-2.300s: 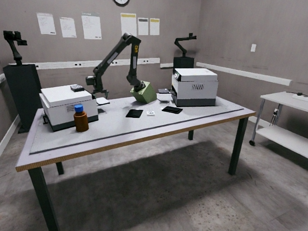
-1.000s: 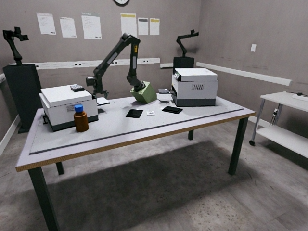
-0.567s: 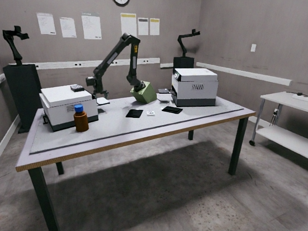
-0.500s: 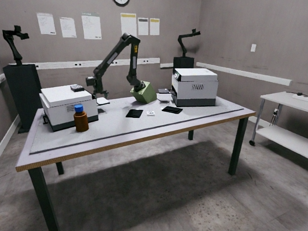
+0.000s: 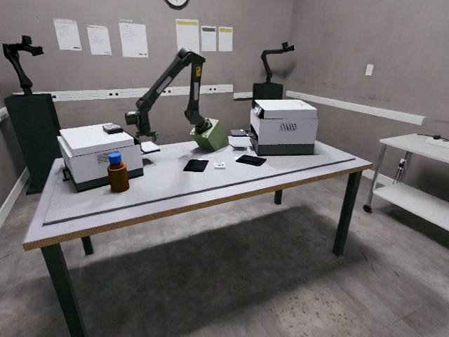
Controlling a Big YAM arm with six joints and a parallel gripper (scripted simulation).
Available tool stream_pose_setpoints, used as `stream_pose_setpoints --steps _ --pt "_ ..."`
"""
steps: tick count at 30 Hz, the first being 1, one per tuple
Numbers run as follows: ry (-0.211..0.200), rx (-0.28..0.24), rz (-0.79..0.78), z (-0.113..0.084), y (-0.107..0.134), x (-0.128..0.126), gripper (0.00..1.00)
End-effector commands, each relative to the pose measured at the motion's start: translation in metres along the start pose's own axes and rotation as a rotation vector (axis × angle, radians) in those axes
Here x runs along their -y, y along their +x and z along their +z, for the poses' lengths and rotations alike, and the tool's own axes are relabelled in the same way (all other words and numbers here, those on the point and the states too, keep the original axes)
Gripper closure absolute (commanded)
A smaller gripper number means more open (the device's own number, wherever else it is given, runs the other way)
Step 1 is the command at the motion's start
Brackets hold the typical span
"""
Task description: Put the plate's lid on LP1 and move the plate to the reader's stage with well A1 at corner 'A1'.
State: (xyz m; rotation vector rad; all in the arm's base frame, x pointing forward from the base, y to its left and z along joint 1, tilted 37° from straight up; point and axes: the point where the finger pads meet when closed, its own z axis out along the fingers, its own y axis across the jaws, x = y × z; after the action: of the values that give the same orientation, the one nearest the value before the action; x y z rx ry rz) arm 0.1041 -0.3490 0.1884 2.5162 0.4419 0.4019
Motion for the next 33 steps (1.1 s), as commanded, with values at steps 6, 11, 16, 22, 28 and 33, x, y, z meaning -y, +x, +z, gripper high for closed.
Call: stream_pose_setpoints --steps 6,11,16,22,28,33 --pt "-0.057 0.009 -0.023 -0.027 0.001 -0.022 0.14" --pt "-0.053 0.008 -0.021 -0.032 0.0 -0.021 0.14" --pt "-0.051 0.003 -0.028 -0.031 0.003 -0.022 0.14" --pt "-0.059 0.008 -0.025 -0.04 0.002 -0.022 0.14" --pt "-0.059 0.009 -0.025 -0.048 0.001 -0.023 0.14" --pt "-0.046 0.003 -0.021 -0.044 0.003 -0.018 0.14"
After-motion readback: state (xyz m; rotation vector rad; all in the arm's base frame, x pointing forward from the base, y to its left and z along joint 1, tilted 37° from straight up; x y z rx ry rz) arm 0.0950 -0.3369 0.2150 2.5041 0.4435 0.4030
